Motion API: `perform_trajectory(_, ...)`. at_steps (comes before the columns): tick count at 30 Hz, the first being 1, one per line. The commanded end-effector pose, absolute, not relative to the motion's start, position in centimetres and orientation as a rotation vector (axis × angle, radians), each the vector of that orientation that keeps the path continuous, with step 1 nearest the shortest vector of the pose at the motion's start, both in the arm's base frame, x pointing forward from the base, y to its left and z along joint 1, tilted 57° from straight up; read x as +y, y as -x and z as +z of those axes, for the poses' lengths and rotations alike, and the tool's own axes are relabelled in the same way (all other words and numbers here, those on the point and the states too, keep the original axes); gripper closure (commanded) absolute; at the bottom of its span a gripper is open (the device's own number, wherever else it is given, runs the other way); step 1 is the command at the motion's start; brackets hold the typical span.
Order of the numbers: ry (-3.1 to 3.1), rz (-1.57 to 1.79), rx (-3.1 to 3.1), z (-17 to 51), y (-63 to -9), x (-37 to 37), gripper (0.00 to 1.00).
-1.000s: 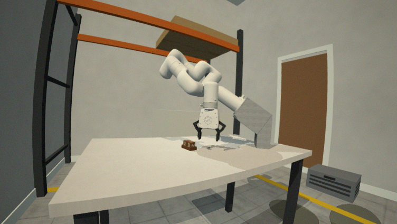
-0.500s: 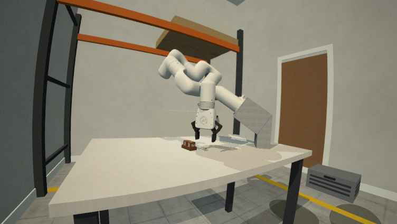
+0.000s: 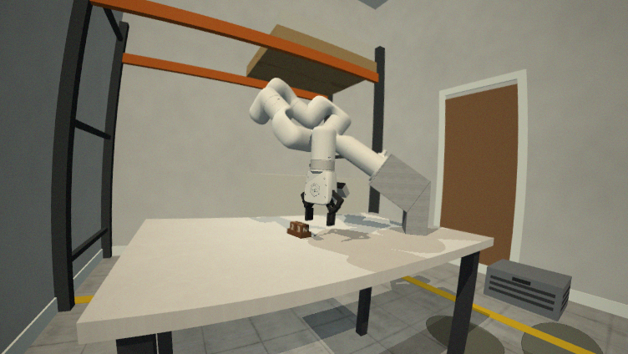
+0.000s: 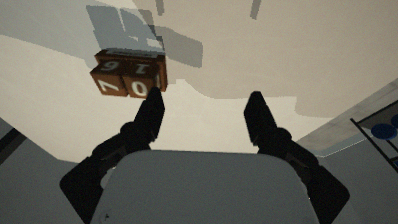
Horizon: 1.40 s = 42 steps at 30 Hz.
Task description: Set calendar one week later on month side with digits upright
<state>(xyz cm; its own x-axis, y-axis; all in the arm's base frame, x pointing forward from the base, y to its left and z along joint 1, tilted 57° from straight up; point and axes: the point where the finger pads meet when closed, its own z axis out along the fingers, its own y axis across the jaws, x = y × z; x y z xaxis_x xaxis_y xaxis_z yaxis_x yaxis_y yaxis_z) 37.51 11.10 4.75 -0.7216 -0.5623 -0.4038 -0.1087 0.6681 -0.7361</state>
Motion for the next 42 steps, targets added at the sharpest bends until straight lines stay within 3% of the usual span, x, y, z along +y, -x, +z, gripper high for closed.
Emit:
perform_trajectory(1,0.46,-0.913,2.254,4.8,-37.7,11.4,0.0)
perform_trajectory(42,-0.368,-0.516,2.16,7.2,-41.8,14.6,0.0)
